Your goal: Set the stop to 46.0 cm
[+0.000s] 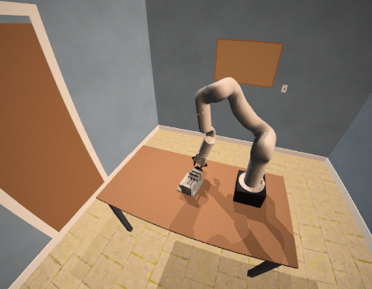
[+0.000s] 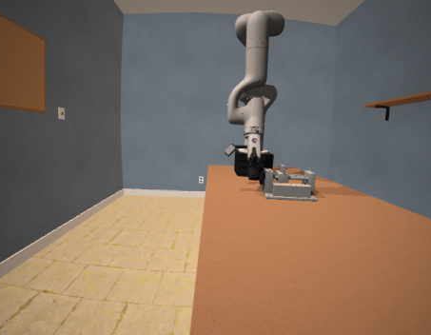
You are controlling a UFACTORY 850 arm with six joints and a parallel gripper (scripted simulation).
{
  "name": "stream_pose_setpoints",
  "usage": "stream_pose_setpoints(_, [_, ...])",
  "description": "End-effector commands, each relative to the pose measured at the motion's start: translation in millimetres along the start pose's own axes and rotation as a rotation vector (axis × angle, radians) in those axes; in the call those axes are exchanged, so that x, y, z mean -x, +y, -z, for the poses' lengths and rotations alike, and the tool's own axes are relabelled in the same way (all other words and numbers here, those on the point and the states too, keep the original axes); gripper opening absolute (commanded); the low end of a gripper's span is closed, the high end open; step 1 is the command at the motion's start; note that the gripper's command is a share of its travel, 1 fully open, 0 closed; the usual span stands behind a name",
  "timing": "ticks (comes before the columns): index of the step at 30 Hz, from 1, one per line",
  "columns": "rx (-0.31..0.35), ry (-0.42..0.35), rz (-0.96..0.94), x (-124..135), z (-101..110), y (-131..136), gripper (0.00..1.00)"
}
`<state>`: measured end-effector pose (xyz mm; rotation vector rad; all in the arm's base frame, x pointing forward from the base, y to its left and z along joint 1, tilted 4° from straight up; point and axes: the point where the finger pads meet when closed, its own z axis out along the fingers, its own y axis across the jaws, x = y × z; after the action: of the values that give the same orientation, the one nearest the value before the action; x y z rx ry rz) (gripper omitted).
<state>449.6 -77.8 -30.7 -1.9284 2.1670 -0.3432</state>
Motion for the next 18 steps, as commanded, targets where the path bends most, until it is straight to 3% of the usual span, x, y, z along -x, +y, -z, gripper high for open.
stream_pose_setpoints(1, [-0.002, 0.0, 0.0, -0.1, -11.2, 1.7, 0.57])
stream_pose_setpoints(18, [-0.002, 0.0, 0.0, -0.1, -18.3, 3.6, 0.57])
